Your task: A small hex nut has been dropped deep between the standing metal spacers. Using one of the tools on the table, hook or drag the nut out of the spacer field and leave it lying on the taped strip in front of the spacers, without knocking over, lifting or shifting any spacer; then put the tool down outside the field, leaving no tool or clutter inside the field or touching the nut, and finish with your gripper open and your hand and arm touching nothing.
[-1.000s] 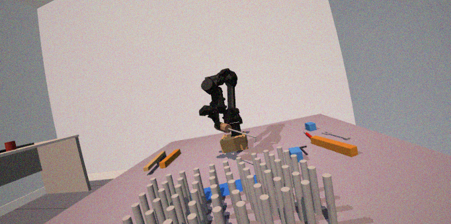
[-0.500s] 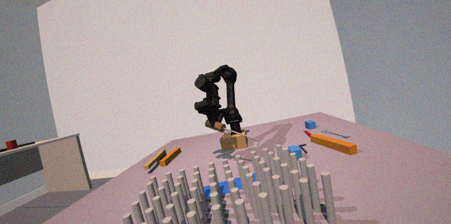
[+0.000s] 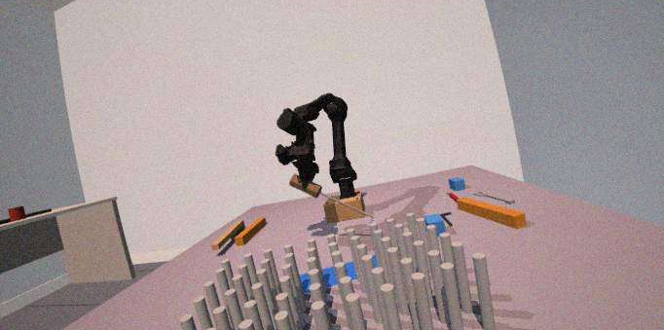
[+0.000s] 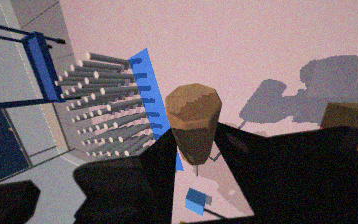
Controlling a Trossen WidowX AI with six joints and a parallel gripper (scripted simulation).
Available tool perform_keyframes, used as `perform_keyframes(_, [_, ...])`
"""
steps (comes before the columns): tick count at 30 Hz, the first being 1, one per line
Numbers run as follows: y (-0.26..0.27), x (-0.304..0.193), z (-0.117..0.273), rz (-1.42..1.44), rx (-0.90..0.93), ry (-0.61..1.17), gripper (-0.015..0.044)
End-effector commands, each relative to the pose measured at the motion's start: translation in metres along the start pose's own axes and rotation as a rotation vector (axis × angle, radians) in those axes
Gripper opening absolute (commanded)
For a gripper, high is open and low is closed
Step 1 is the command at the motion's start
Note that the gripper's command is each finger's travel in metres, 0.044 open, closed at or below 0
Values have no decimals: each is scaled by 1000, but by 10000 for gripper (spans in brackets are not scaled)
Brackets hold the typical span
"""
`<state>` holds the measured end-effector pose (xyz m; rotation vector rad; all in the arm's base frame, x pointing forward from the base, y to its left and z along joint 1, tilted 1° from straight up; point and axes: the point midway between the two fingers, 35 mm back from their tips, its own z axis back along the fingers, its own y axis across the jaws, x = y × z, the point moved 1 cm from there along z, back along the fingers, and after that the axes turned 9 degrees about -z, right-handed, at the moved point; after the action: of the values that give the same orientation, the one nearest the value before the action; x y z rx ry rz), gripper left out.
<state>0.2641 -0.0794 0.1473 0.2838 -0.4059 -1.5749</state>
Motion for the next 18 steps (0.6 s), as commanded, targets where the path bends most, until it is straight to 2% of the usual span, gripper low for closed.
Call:
perform_keyframes(1, [7, 10, 2, 128, 6, -26, 0])
perform_keyframes(18, [22, 44, -1, 658, -48, -94, 0])
